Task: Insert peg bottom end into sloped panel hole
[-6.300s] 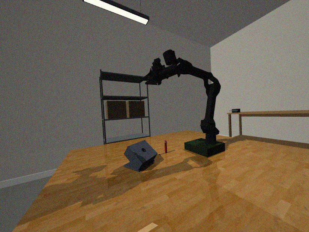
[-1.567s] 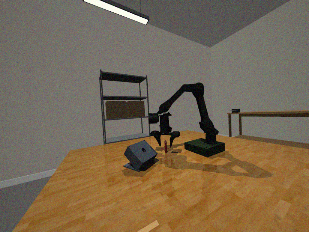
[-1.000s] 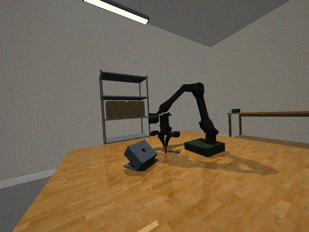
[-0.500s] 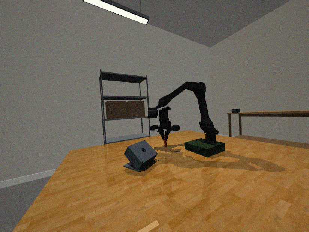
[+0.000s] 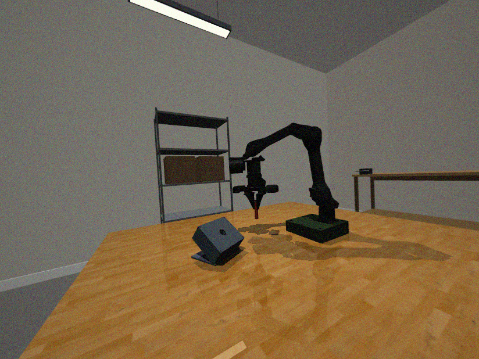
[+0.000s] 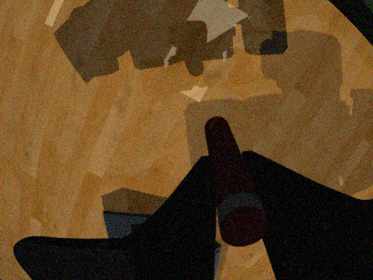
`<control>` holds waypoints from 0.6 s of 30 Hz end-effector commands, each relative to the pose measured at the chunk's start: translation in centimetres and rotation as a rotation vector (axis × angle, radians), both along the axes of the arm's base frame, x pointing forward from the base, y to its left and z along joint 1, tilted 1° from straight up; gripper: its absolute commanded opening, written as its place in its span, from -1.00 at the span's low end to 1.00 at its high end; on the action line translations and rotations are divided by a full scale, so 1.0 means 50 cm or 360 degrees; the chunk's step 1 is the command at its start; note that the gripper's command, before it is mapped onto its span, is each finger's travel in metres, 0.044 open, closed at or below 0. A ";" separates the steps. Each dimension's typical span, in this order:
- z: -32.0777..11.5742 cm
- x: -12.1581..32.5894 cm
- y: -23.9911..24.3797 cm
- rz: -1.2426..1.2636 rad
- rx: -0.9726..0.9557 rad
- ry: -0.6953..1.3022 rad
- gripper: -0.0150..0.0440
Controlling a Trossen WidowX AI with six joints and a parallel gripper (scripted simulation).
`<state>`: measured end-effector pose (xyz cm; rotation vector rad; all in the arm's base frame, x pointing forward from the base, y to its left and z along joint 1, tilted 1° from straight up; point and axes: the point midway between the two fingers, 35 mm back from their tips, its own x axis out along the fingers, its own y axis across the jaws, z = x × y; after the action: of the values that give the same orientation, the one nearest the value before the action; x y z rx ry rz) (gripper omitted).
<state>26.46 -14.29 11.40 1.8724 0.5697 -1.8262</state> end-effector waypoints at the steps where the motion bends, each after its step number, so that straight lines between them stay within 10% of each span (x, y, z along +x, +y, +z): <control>1: 0.010 0.008 0.002 0.0026 -0.0029 -0.0007 -0.49; 18: 0.018 0.043 0.020 0.0141 -0.0143 0.0015 -0.49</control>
<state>28.10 -13.40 12.18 1.7745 0.5652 -1.7779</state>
